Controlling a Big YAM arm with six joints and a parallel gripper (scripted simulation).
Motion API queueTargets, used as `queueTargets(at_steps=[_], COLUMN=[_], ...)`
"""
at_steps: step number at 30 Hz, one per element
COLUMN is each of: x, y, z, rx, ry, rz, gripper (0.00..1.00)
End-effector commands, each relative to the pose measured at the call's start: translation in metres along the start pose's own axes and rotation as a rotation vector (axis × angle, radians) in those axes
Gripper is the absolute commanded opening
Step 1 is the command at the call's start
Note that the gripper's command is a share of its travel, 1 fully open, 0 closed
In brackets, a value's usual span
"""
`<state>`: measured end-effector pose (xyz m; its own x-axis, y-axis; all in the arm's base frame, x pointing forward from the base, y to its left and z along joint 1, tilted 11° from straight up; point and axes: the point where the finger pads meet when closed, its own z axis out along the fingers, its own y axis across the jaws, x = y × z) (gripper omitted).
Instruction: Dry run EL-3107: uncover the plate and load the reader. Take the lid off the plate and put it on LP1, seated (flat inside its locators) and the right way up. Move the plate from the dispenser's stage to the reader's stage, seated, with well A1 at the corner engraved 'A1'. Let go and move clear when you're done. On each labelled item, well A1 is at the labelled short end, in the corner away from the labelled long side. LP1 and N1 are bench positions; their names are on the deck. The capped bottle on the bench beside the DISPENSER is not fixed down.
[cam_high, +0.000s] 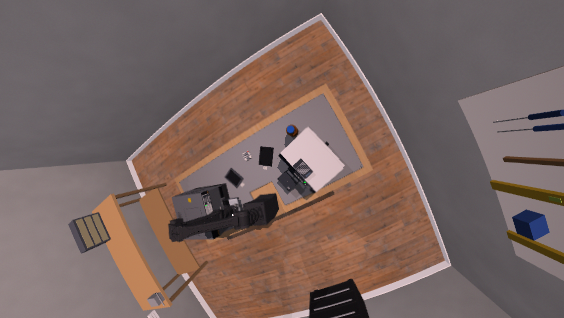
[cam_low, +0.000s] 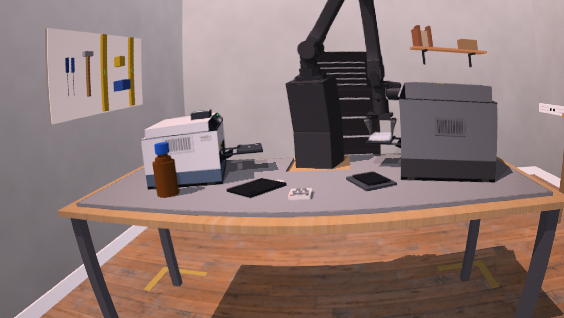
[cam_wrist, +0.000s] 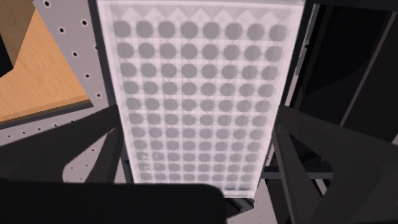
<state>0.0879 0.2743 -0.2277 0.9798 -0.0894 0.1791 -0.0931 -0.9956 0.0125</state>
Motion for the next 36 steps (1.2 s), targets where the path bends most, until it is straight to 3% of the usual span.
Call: queueTargets(at_steps=[1, 30, 31, 36], x=[0.0026, 0.0014, 0.0014, 0.0014], y=[-0.0005, 0.0033, 0.0033, 0.0033], z=[0.0054, 0.0088, 0.0088, 0.0088], rx=[0.003, -0.008, -0.008, -0.008], ry=[-0.002, -0.003, -0.003, -0.003], rz=[-0.009, -0.024, -0.024, -0.024], gripper=[0.86, 0.86, 1.00, 1.00])
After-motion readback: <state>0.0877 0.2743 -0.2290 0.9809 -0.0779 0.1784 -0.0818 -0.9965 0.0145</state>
